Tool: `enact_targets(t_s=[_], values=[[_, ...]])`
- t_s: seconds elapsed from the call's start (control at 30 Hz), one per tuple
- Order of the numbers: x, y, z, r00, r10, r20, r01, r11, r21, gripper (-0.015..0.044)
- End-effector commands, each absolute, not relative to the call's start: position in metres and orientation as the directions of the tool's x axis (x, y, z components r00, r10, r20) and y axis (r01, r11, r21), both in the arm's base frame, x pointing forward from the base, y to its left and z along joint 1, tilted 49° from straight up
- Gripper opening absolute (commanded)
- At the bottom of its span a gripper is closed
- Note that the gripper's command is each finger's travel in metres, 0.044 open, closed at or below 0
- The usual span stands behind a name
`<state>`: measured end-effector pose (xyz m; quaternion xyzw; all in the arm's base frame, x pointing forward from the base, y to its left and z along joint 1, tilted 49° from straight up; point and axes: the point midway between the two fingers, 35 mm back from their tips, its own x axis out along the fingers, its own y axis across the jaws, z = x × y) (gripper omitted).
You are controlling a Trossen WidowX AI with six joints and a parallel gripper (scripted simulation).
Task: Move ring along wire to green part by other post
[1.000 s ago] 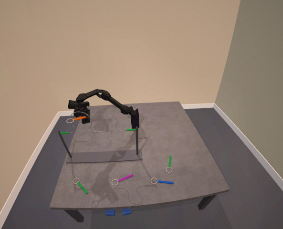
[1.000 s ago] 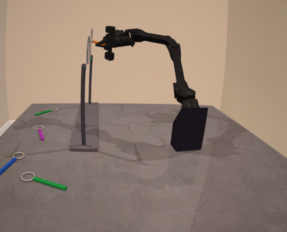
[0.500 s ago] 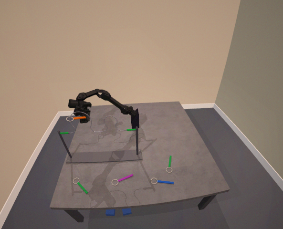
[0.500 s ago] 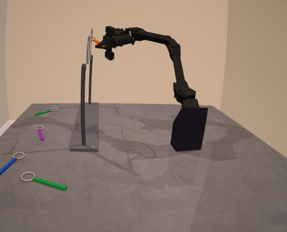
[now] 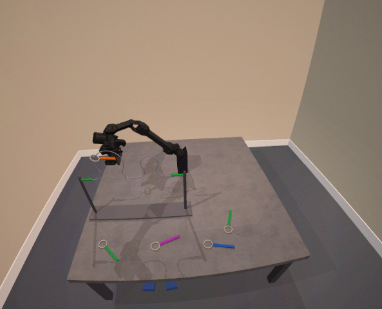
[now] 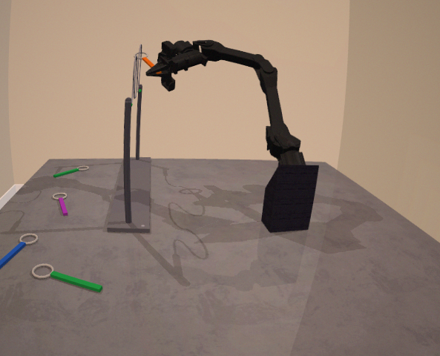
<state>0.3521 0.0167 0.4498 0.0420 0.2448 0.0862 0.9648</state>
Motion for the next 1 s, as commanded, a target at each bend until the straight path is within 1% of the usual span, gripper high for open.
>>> enact_targets(t_s=[0.0,0.97], values=[[0.352,0.015,0.450,0.873,0.156,-0.463,-0.143,0.988,0.062,-0.0150],[0.356,0.002,0.450,0.910,-0.045,-0.412,-0.096,0.944,-0.316,-0.0150]])
